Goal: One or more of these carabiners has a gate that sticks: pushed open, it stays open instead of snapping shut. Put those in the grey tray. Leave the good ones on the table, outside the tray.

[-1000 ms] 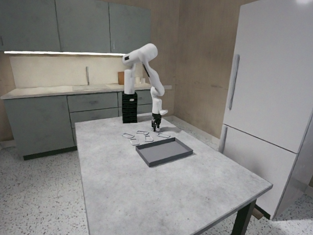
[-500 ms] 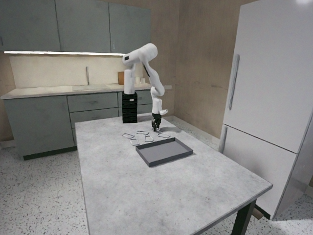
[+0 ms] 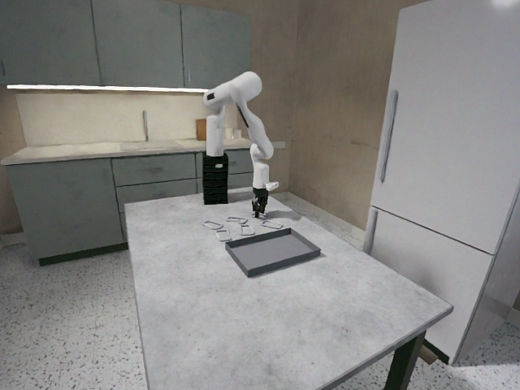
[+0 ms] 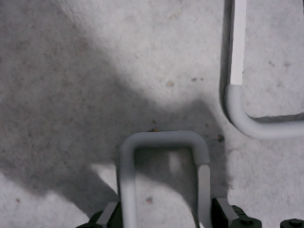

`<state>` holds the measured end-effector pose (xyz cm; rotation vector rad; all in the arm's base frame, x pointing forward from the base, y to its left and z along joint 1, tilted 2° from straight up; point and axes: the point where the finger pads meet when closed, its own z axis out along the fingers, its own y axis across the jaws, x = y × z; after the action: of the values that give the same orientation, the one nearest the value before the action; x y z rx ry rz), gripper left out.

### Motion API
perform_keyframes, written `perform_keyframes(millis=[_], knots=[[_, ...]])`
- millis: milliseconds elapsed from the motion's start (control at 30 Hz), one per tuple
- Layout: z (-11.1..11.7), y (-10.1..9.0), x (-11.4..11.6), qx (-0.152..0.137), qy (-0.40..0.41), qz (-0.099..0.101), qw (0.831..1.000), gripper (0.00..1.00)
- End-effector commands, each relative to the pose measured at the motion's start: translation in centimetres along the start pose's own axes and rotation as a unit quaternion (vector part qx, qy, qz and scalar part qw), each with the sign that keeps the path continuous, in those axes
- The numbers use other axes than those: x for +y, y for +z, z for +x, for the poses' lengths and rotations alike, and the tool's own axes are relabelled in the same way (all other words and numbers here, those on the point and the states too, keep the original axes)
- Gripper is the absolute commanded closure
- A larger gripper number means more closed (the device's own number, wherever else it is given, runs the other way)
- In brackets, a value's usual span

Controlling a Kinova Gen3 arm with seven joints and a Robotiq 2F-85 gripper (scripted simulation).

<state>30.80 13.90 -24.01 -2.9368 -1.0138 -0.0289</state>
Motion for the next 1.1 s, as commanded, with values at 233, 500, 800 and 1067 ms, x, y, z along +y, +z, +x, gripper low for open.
perform_keyframes(millis=[233, 500, 800, 1067], knots=[[-0.03, 0.03, -0.04, 0.0, 0.0, 0.0, 1.0, 0.41], [0.06, -0.04, 0.02, 0.001, 0.0, 0.0, 1.0, 0.43], [0.06, -0.04, 0.02, 0.001, 0.0, 0.0, 1.0, 0.43], [0.11, -0.08, 0.06, 0.001, 0.0, -0.001, 1.0, 0.43]])
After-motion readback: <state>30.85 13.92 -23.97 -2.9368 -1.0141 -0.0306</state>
